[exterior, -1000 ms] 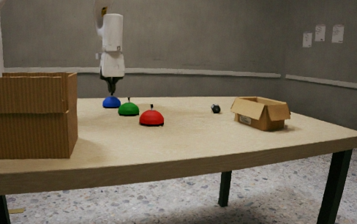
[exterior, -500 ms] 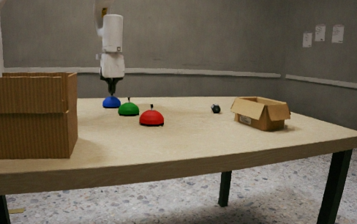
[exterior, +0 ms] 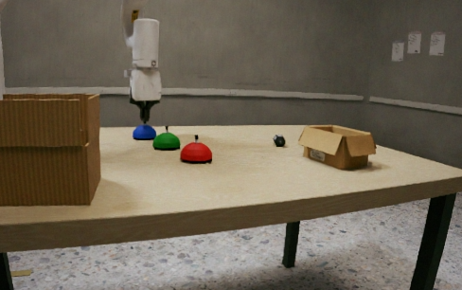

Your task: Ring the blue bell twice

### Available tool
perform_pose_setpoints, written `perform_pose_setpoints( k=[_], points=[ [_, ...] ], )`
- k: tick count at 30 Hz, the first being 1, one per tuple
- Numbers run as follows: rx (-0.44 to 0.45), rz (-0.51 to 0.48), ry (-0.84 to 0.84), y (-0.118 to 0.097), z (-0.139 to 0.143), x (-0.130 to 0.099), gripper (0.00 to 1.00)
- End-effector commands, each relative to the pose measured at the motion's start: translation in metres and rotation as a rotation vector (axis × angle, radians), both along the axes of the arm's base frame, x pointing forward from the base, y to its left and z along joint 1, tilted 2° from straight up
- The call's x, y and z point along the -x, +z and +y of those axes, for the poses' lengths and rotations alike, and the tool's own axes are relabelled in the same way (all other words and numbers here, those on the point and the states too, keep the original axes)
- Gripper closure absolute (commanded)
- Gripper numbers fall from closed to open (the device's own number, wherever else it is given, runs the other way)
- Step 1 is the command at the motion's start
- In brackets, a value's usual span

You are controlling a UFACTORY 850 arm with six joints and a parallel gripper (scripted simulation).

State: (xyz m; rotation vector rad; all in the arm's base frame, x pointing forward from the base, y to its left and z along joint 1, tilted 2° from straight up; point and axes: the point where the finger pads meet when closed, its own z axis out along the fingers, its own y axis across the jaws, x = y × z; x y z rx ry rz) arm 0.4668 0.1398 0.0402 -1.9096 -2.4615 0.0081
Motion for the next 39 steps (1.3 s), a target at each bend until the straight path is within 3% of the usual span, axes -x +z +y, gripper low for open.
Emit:
perform_pose_setpoints(
  k=[1, 39],
  points=[
    [0.000, -0.001, 0.000, 0.0000, 0.0001, -0.0002, 1.00],
    [0.000, -0.001, 0.000, 0.0040, -0.0001, 0.0000, 1.00]
  ],
)
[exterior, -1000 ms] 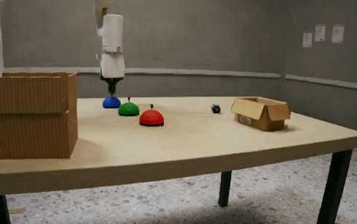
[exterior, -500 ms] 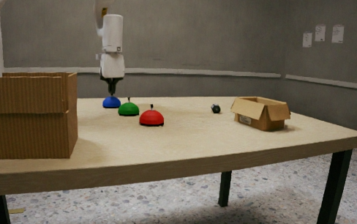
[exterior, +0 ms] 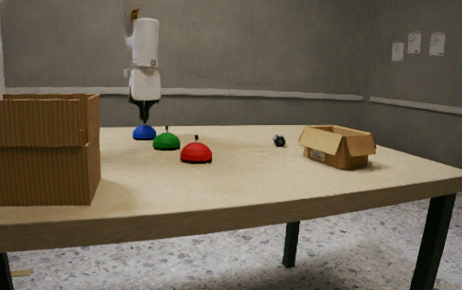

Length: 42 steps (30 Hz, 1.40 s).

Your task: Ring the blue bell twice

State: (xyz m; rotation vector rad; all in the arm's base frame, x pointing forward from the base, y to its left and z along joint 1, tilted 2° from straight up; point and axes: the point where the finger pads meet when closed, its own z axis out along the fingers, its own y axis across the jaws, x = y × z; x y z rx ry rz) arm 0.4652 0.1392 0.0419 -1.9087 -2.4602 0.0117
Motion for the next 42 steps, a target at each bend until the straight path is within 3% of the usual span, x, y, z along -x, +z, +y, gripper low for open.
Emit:
perform_pose_setpoints(
  k=[1, 42],
  points=[
    [-0.001, -0.003, 0.000, 0.0025, 0.0005, -0.0017, 1.00],
    [-0.001, -0.003, 0.000, 0.0062, 0.0003, -0.0015, 1.00]
  ],
)
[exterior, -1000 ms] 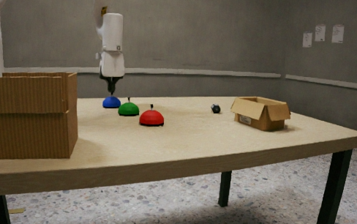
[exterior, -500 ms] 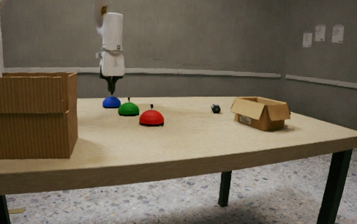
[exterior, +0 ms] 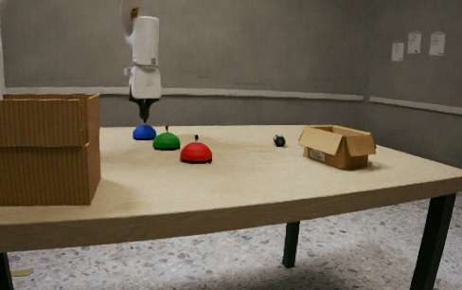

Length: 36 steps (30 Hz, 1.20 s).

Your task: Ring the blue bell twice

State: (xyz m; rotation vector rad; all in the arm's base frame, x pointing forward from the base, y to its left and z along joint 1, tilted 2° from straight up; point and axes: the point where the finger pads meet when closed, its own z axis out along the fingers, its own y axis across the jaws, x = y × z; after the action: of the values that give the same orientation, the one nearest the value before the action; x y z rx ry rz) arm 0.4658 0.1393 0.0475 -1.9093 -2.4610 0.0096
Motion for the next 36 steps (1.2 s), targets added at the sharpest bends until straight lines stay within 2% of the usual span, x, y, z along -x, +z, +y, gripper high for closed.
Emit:
perform_pose_setpoints(
  k=[1, 36],
  points=[
    [-0.001, -0.002, 0.000, 0.0007, 0.0002, -0.0009, 1.00],
    [-0.001, -0.002, 0.000, 0.0062, 0.0004, -0.0016, 1.00]
  ],
)
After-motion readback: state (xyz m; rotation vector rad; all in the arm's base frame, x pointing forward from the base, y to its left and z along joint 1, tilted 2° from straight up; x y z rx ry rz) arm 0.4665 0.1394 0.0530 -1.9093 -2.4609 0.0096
